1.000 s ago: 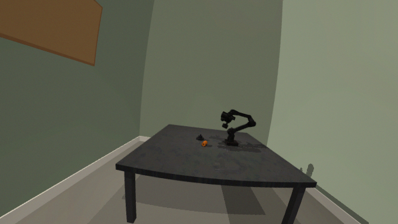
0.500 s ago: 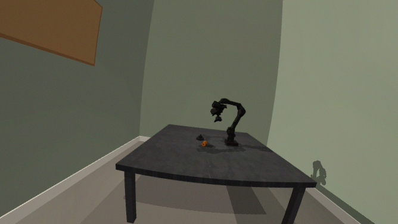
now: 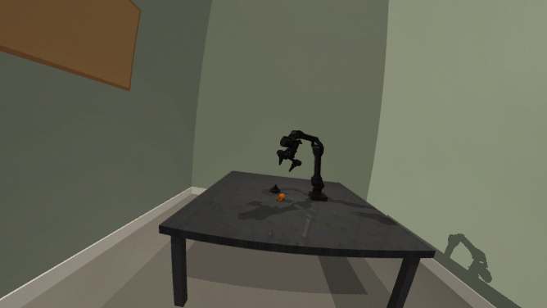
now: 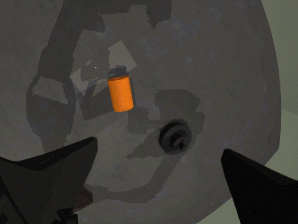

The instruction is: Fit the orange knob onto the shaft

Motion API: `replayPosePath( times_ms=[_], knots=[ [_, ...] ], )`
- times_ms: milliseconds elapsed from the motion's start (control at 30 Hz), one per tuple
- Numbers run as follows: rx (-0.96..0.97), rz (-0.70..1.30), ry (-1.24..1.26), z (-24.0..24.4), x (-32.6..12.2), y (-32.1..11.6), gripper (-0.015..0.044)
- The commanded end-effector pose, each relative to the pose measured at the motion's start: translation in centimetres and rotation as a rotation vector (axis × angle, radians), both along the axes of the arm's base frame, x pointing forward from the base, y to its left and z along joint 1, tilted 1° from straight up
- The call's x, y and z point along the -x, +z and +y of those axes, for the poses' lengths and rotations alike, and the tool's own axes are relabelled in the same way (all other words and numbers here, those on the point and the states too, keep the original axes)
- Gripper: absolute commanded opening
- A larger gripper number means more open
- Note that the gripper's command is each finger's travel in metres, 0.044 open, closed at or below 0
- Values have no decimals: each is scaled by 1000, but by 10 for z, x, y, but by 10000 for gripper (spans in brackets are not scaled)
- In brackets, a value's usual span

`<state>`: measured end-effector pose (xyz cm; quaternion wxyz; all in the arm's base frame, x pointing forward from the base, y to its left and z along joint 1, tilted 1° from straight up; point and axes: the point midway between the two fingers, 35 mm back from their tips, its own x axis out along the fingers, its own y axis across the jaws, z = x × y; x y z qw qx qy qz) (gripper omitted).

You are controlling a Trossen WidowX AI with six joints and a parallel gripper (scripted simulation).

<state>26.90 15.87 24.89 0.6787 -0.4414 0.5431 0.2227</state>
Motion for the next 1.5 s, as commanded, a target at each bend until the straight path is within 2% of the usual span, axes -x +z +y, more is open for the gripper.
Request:
replayPosePath(
  times_ms=[0,167,433,633,833,967,1100,1467],
  knots=[
    [-14,17,28,5,-1,2,440],
    [-186,151,254,-2,-5,8,440],
    [-194,156,264,-2,-6,6,440],
    [-167,220,255,5,-21,-70,440],
    [-140,286,246,1,-17,-150,440],
    [-139,289,245,1,-17,-154,440],
    [-139,289,245,1,-18,-176,440],
    [-139,289,245,1,-19,-187,440]
  ],
)
